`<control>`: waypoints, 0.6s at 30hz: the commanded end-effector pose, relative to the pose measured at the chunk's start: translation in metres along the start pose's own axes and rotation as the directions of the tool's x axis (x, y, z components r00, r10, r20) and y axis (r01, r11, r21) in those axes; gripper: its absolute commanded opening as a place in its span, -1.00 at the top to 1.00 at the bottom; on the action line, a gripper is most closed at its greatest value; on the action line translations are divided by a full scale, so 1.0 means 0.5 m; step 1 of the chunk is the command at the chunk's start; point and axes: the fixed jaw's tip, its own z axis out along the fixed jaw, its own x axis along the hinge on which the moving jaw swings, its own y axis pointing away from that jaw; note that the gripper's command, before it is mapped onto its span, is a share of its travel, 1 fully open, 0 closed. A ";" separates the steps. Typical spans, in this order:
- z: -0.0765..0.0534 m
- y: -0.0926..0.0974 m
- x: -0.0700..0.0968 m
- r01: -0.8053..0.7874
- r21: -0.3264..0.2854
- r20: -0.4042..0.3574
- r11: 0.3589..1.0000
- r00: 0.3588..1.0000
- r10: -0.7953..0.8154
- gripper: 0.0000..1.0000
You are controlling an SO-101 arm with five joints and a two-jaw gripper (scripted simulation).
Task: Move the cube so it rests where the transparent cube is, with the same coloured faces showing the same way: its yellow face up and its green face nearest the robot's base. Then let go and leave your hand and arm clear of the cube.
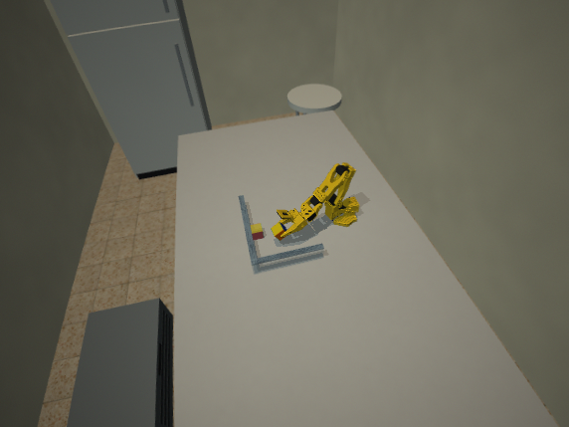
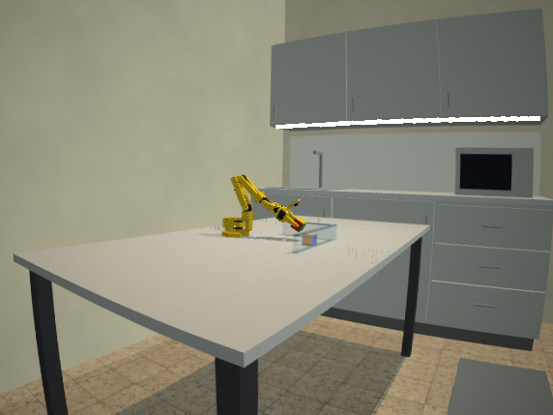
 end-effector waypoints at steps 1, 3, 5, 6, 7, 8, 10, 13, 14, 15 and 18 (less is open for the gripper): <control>-0.002 0.005 -0.025 -0.005 -0.013 0.074 1.000 0.997 0.006 0.56; -0.003 0.005 -0.025 -0.008 -0.016 0.091 1.000 0.996 0.009 0.56; -0.004 0.006 -0.025 -0.009 -0.018 0.106 1.000 0.994 0.011 0.56; -0.004 0.006 -0.026 -0.010 -0.019 0.112 1.000 0.994 0.012 0.56; -0.005 0.006 -0.026 -0.011 -0.020 0.117 1.000 0.993 0.013 0.56; -0.005 0.006 -0.026 -0.011 -0.020 0.121 1.000 0.992 0.014 0.56; -0.005 0.006 -0.026 -0.012 -0.022 0.128 1.000 0.992 0.015 0.56; -0.006 0.006 -0.026 -0.013 -0.022 0.133 1.000 0.991 0.016 0.56; -0.006 0.006 -0.026 -0.013 -0.022 0.133 1.000 0.991 0.016 0.56; -0.006 0.006 -0.026 -0.013 -0.022 0.133 1.000 0.991 0.016 0.56; -0.006 0.006 -0.026 -0.013 -0.022 0.133 1.000 0.991 0.016 0.56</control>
